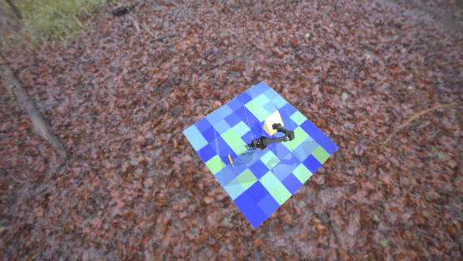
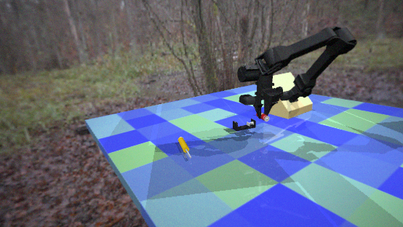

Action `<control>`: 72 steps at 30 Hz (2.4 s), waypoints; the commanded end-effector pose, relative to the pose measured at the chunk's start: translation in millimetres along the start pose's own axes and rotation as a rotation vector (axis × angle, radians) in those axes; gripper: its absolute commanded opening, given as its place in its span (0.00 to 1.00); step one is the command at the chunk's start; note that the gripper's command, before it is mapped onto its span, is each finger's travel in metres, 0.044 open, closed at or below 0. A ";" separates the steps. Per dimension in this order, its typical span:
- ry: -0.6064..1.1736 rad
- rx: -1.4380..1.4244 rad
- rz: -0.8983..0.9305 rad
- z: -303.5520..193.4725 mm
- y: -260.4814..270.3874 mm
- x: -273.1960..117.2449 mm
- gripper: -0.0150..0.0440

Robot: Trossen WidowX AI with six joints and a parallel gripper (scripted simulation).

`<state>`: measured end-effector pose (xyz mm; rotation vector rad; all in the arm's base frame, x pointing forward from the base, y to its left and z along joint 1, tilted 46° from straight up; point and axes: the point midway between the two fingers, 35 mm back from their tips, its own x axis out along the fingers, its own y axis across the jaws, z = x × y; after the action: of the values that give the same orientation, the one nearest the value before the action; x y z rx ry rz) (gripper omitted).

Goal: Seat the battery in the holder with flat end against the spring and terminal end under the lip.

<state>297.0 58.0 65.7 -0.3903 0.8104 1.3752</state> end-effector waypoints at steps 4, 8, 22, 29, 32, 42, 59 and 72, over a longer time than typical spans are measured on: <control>0.005 0.414 -0.004 -19.7 -14.8 -5.5 0.39; 0.006 0.653 -0.004 -31.4 -22.3 -8.0 0.39; 0.009 1.475 -0.006 -75.2 -44.4 -15.6 0.39; 0.006 1.514 -0.005 -76.5 -45.5 -16.2 0.39; -0.004 1.515 -0.019 -77.0 -46.4 -13.3 0.39; -0.078 1.511 -0.110 -78.8 -51.0 5.2 0.39; -0.186 1.497 -0.223 -74.8 -51.8 25.2 0.39; -0.233 1.494 -0.283 -76.9 -50.8 32.3 0.39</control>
<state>324.0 18.6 -19.0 0.7816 1.2955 0.2940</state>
